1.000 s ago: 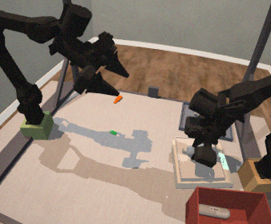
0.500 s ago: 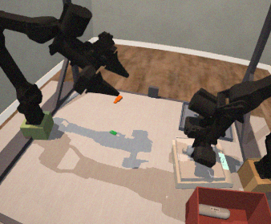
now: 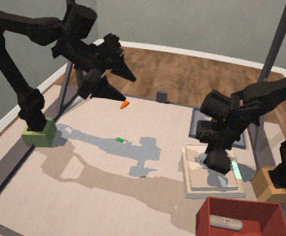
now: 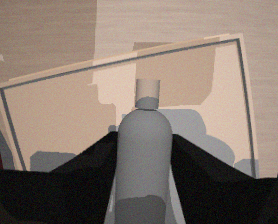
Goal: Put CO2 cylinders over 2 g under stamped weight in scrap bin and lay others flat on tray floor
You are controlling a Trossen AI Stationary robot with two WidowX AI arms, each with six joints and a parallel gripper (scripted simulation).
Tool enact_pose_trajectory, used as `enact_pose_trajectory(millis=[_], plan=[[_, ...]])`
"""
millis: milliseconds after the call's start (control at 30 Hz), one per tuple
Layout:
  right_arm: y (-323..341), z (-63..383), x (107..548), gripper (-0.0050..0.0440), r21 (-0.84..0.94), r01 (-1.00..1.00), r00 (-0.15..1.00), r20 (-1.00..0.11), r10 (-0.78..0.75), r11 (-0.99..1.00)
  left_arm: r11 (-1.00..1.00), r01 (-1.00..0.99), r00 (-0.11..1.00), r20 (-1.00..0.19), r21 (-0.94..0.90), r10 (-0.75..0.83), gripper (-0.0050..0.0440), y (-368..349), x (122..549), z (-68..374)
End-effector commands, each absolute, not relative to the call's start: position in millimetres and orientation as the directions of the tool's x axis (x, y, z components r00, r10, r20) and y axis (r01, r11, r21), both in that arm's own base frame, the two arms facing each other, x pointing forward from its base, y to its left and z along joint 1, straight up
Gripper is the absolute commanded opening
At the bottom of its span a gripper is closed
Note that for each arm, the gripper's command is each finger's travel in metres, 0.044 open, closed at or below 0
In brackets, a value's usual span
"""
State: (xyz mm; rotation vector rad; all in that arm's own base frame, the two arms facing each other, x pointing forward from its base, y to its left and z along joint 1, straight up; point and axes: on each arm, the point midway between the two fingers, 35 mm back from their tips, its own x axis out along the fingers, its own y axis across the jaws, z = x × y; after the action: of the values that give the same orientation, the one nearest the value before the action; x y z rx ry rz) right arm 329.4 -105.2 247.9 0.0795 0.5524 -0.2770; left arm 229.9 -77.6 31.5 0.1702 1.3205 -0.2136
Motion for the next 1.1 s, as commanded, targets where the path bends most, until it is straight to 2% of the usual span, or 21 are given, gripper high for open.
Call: enact_pose_trajectory(millis=[0, 133, 333, 467, 533, 700, 767, 1067], plan=[[-105, 254, 329, 0.044, -0.001, 0.28, 0.823, -0.515, -0.24, 0.96, 0.967, 0.254, 0.286, -0.955, -0.004, -0.079, -0.0002, -81, 240, 79], [-105, 254, 329, 0.044, -0.001, 0.28, 0.823, -0.515, -0.24, 0.96, 0.967, 0.254, 0.307, -0.948, -0.006, -0.086, -0.0003, -82, 243, 117], [-105, 254, 329, 0.044, -0.001, 0.28, 0.823, -0.515, -0.24, 0.96, 0.967, 0.254, 0.281, -0.956, -0.003, -0.077, -0.0005, -80, 238, 127], [-106, 248, 329, 0.044, -0.004, 0.304, 0.812, -0.521, -0.262, 0.953, 0.968, 0.249, 0.273, -0.959, -0.005, -0.076, -0.0035, -73, 242, 125], [-109, 245, 331, 0.044, -0.013, 0.345, 0.802, -0.516, -0.302, 0.938, 0.97, 0.243, 0.274, -0.959, -0.006, -0.075, -0.005, -64, 246, 126], [-118, 246, 335, 0.044, -0.034, 0.499, 0.763, -0.458, -0.457, 0.866, 0.976, 0.219, 0.288, -0.955, -0.007, -0.071, -0.005, -23, 257, 131], [-118, 246, 335, 0.044, -0.034, 0.499, 0.763, -0.458, -0.457, 0.866, 0.976, 0.219, 0.288, -0.955, -0.007, -0.071, -0.005, -23, 257, 131], [-125, 252, 332, 0.044, -0.011, 0.69, 0.676, -0.345, -0.651, 0.724, 0.974, 0.226, 0.334, -0.942, 0.036, -0.042, -0.005, 66, 256, 134]])
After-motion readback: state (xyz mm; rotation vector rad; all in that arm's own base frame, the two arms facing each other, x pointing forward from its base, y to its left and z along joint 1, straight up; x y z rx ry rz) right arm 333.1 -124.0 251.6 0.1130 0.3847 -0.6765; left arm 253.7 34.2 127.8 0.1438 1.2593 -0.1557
